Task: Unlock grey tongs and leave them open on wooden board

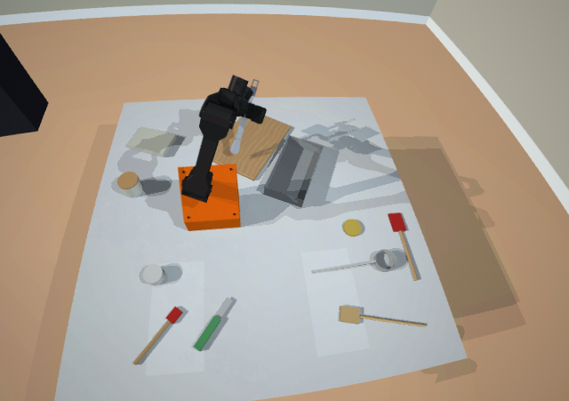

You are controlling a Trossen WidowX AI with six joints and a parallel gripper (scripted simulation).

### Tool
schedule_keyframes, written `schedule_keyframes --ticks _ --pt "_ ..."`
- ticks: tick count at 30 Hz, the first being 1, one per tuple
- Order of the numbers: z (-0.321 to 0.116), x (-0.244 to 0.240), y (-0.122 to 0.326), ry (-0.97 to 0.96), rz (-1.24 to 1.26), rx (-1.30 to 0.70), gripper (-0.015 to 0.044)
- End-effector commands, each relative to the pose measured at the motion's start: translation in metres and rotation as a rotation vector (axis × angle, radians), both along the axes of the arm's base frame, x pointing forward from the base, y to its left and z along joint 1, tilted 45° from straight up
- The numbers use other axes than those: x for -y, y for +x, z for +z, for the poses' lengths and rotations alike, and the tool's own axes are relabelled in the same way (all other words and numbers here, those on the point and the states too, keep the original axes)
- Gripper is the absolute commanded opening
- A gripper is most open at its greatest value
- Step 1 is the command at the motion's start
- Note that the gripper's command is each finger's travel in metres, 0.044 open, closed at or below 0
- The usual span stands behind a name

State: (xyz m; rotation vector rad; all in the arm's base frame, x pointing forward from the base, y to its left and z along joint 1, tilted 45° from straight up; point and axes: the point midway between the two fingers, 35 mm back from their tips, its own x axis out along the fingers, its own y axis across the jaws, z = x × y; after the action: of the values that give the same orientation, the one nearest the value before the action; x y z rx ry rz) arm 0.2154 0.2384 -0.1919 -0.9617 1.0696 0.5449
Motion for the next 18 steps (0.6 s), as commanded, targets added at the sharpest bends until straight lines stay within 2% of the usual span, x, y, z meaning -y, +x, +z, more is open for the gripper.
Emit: schedule_keyframes --ticks 1,18 --pt "-0.006 -0.004 0.003 -0.021 -0.02 -0.025 -0.015" --pt "-0.025 -0.007 0.009 -0.165 -0.096 -0.132 -0.015"
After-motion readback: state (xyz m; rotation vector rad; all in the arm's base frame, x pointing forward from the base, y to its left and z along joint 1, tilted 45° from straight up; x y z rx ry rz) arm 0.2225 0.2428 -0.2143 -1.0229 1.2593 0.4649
